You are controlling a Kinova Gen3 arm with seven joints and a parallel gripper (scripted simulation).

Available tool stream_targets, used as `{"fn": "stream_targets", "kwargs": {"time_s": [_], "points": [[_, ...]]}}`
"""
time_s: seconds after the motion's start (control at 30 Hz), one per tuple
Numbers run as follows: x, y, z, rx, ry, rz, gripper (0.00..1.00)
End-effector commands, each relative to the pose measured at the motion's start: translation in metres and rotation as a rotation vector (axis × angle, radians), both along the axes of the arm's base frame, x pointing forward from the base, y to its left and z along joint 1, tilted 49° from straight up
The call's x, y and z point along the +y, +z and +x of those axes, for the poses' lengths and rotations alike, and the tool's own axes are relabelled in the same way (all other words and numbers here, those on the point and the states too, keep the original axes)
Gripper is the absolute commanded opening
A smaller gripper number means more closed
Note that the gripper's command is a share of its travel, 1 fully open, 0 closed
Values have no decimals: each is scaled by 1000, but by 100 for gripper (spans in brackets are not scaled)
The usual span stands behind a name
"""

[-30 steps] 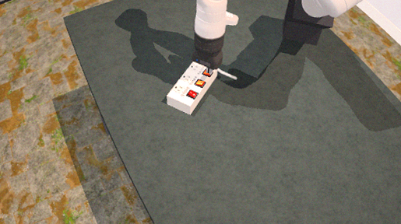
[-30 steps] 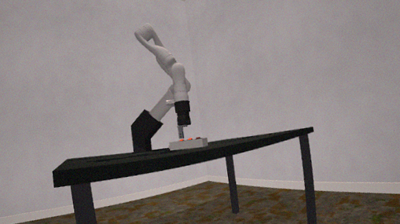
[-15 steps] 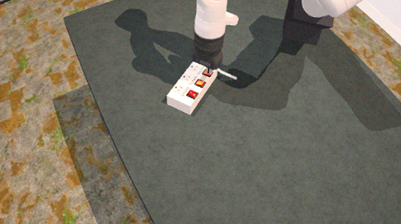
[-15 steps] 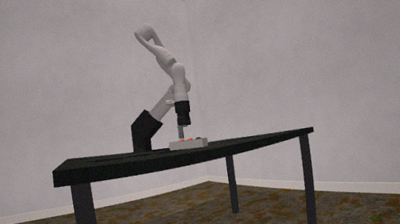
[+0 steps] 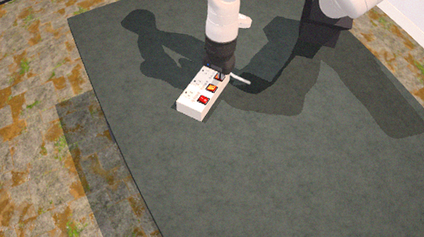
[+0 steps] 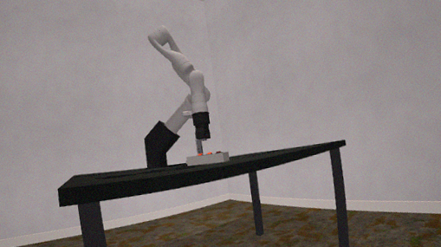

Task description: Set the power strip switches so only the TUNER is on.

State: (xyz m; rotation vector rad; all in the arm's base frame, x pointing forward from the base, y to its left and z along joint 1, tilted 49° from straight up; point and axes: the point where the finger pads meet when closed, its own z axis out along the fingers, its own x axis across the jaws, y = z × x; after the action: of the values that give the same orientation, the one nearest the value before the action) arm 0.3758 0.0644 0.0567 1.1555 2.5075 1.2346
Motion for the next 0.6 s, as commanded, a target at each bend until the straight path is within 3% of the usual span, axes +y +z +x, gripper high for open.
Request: {"fn": "stream_targets", "kwargs": {"time_s": [0.0, 0.57], "points": [[1, -1, 0, 0, 1, 0, 0], [3, -2, 1, 0, 1, 0, 0]]}}
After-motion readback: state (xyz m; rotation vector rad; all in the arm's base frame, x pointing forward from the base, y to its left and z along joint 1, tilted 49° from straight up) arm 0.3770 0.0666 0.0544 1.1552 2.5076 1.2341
